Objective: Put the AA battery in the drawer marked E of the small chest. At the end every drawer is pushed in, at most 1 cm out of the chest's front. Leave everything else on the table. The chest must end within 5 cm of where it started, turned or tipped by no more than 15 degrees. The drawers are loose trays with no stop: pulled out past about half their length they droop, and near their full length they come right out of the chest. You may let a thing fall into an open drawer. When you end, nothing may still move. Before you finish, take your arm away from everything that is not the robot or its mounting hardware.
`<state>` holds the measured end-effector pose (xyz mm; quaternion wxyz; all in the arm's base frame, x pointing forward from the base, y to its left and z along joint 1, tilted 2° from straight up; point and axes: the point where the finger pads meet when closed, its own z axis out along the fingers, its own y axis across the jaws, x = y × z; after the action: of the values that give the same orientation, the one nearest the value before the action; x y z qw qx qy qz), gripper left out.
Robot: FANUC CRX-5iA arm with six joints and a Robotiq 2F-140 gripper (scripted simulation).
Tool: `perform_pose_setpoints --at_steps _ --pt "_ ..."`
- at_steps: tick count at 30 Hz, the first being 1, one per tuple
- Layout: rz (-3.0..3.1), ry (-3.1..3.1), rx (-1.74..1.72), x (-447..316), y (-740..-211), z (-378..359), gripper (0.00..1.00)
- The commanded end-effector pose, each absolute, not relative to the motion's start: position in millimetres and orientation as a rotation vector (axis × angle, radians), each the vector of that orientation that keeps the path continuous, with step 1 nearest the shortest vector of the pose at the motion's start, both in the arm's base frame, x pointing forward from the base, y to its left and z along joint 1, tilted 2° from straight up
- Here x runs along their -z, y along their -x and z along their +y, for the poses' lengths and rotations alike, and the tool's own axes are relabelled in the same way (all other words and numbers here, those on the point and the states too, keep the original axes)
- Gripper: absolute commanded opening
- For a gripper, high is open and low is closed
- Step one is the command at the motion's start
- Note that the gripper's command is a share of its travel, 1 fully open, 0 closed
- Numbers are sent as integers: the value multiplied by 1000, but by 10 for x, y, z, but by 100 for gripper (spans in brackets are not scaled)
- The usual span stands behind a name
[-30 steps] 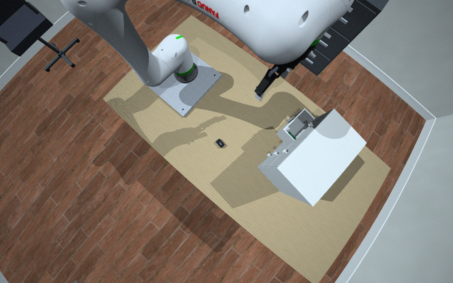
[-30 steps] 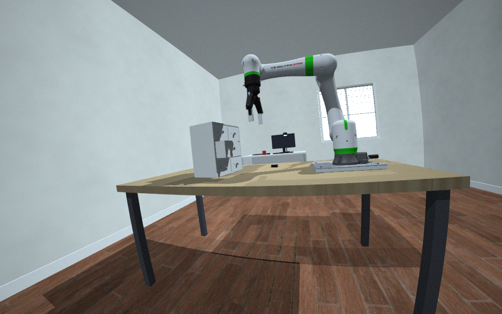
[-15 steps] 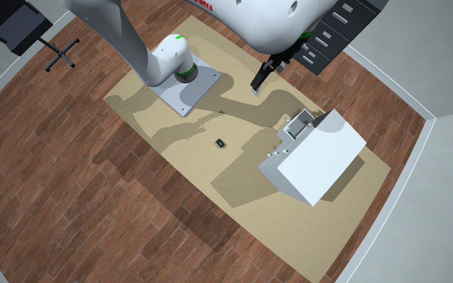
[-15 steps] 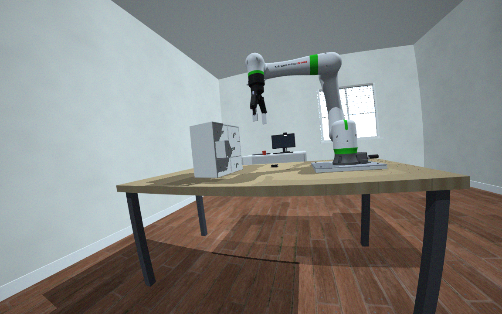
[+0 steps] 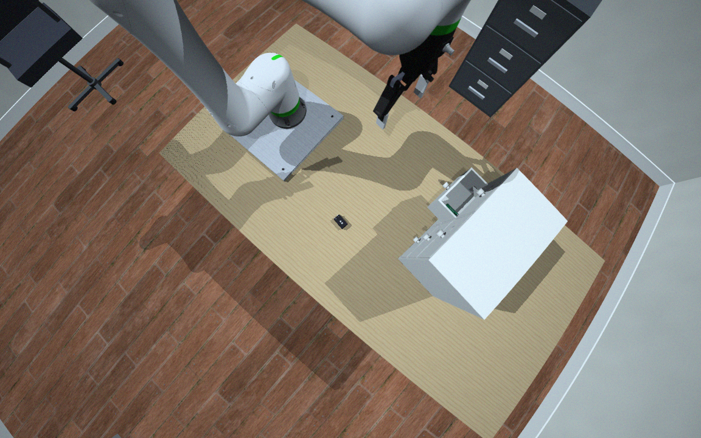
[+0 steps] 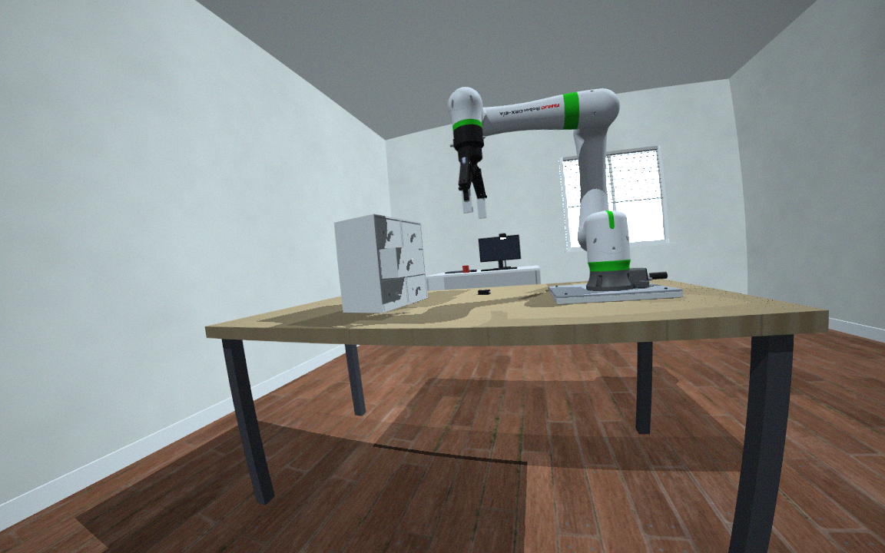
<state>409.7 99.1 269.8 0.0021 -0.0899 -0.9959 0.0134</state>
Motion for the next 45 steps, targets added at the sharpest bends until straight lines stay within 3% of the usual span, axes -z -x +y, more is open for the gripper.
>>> perform_pose_setpoints --at_steps 1,25,45 --pt "-3125 282 -42 -2697 -4073 1004 100" --pt "-3323 295 -75 -2532 -4234 971 100" --pt "-4002 336 -227 -1968 -4796 851 100"
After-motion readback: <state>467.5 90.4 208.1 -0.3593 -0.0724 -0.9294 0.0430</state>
